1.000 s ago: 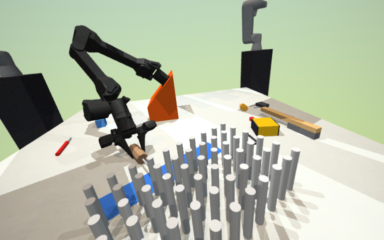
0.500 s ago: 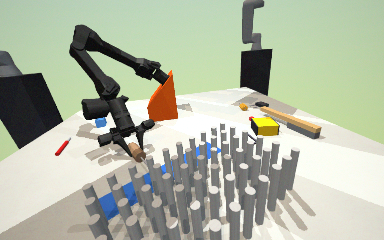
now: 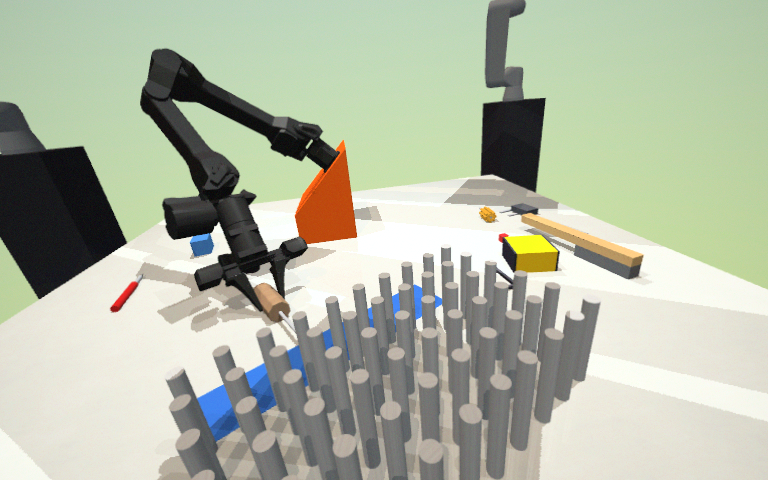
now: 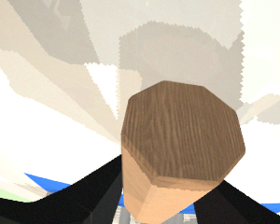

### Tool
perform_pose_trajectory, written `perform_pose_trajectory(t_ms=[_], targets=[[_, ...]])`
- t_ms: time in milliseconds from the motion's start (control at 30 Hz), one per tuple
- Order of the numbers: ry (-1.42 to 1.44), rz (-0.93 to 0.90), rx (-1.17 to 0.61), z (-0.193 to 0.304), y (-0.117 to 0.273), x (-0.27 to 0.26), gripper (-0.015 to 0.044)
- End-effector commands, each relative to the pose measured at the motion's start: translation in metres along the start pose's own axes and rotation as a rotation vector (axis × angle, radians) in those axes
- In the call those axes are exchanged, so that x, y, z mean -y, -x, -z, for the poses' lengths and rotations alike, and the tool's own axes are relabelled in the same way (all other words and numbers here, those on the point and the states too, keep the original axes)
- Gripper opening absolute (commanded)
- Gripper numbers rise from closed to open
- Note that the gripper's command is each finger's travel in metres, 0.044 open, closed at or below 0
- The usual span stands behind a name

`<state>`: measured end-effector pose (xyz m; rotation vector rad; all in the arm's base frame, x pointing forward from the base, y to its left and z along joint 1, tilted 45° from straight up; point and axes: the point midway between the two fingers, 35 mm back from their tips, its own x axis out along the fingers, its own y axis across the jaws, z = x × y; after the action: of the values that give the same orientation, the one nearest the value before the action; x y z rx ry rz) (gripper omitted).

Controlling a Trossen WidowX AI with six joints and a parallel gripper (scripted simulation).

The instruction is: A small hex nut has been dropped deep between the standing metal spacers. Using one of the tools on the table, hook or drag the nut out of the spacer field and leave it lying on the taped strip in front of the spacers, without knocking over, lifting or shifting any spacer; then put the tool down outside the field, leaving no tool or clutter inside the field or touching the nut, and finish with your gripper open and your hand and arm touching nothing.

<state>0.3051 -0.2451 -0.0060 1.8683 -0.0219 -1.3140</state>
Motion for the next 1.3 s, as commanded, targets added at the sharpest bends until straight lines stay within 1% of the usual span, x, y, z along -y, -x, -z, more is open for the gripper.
perform_pose_trajectory(t_ms=[0,800,1267], targets=[[0.002,0.001,0.004,-0.005,0.004,0.001,0.0000],[0.002,0.001,0.005,-0.020,0.014,0.001,0.0000],[0.001,0.001,0.004,-0.014,0.019,0.000,0.0000]])
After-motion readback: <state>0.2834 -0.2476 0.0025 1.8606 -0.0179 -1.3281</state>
